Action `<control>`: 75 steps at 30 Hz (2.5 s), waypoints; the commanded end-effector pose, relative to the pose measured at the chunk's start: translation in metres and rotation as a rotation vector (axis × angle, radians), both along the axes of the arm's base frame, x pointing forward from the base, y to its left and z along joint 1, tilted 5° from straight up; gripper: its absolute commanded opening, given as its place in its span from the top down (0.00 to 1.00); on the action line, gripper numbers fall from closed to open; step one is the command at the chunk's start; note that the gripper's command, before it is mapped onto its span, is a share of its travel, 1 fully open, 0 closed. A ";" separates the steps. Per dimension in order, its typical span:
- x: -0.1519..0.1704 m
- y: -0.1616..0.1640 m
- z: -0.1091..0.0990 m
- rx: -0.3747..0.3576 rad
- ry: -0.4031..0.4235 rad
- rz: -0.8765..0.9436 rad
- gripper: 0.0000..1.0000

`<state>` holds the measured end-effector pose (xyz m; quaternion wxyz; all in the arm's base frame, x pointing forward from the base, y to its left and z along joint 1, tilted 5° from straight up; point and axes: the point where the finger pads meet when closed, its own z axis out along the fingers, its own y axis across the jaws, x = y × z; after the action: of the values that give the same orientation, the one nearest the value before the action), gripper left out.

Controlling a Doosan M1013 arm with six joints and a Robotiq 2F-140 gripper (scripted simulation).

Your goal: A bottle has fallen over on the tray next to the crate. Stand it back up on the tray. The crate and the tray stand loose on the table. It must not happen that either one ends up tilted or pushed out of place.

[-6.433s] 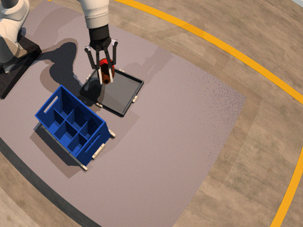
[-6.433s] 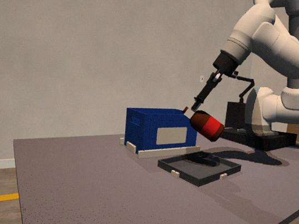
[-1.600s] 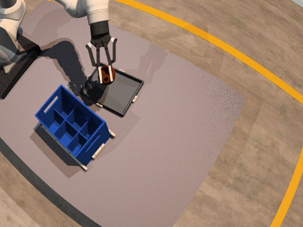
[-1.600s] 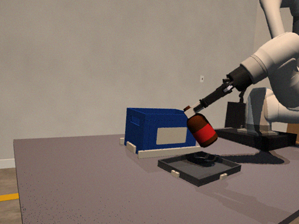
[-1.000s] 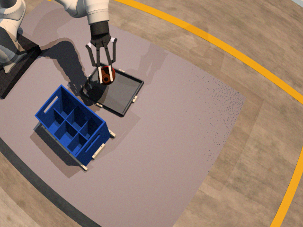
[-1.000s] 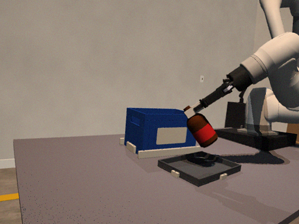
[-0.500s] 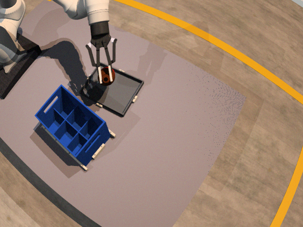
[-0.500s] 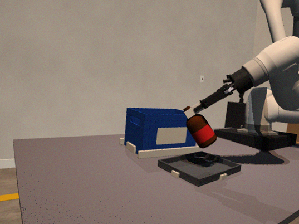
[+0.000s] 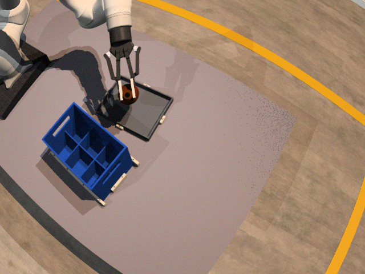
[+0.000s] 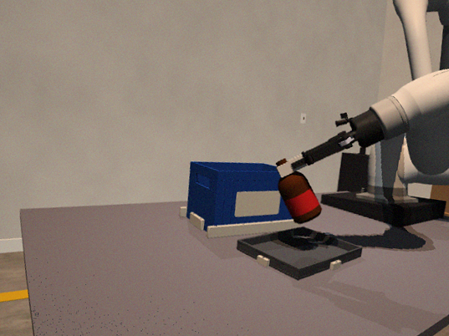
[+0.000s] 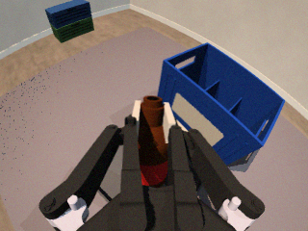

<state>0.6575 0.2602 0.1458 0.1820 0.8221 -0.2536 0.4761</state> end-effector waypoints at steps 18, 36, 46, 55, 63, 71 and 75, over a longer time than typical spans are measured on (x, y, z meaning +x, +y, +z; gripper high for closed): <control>0.000 0.002 0.000 -0.020 -0.034 0.006 0.90; 0.000 0.002 0.000 -0.020 -0.034 0.006 0.90; 0.000 0.002 0.000 -0.020 -0.034 0.006 0.90; 0.000 0.002 0.000 -0.021 -0.035 0.006 0.90; 0.000 0.001 -0.001 -0.034 -0.050 0.005 0.90; -0.001 0.000 -0.002 -0.056 -0.076 0.004 0.90; -0.001 0.000 -0.002 -0.073 -0.098 0.005 0.90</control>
<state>0.6566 0.2605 0.1440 0.1962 0.7949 -0.2437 0.5199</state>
